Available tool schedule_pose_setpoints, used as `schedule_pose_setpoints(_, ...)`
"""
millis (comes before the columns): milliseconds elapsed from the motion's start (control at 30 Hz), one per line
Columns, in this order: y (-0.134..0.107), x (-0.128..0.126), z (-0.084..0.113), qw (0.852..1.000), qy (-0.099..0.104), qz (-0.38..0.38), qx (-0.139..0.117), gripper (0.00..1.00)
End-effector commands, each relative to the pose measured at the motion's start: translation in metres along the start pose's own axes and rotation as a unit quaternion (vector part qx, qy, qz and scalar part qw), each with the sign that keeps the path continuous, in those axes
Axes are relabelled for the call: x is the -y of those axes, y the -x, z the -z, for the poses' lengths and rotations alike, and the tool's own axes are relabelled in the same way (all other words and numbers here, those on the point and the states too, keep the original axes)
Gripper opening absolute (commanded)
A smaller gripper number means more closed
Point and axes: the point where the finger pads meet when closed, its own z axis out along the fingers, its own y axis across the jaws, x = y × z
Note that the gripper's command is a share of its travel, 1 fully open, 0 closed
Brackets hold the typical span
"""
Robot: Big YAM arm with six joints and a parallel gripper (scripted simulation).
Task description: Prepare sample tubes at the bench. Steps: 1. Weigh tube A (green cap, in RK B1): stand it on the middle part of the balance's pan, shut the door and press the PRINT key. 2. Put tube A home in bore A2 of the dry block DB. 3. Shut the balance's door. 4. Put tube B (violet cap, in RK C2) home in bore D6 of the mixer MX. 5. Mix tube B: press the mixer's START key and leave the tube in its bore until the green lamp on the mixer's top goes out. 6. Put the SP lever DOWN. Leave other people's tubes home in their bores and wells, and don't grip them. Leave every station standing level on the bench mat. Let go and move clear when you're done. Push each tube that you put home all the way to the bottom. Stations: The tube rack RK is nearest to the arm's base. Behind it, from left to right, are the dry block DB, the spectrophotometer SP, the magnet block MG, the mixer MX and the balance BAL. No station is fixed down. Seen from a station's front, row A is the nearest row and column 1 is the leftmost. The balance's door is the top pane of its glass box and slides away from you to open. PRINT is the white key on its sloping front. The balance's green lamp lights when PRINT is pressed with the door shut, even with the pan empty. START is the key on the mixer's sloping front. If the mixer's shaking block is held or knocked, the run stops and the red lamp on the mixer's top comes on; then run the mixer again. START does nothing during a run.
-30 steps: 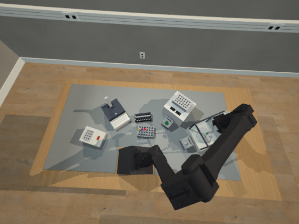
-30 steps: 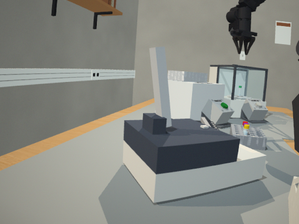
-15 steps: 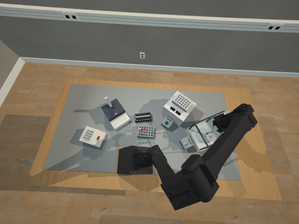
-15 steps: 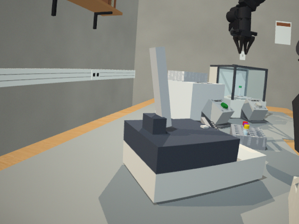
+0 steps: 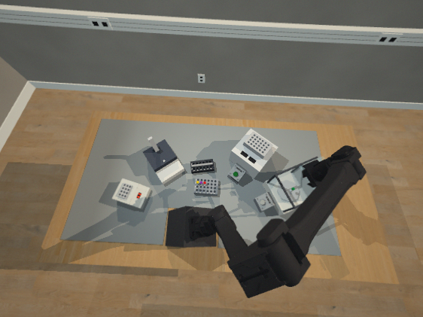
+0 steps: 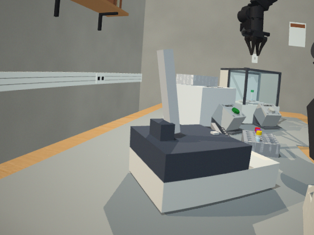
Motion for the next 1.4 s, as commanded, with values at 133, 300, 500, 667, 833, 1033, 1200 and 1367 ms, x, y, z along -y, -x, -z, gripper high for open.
schedule_pose_setpoints(133, 0.009, 0.002, 0.013, 1.000, 0.002, -0.005, 0.014, 0.30)
schedule_pose_setpoints(300, 0.009, 0.002, 0.013, 1.000, 0.002, -0.005, 0.014, 0.30)
schedule_pose_setpoints(500, 0.009, 0.002, 0.013, 1.000, 0.002, -0.005, 0.014, 0.30)
schedule_pose_setpoints(667, 0.009, 0.002, 0.013, 1.000, 0.002, -0.005, 0.014, 0.30)
schedule_pose_setpoints(833, 0.009, 0.002, 0.013, 1.000, 0.002, -0.005, 0.014, 0.30)
schedule_pose_setpoints(1033, 0.034, 0.006, 0.015, 0.995, 0.000, 0.096, 0.013, 0.30)
schedule_pose_setpoints(1200, 0.027, 0.009, 0.020, 0.990, 0.000, 0.143, 0.018, 0.30)
schedule_pose_setpoints(1367, 0.041, 0.006, 0.014, 0.974, -0.001, 0.227, 0.013, 0.30)
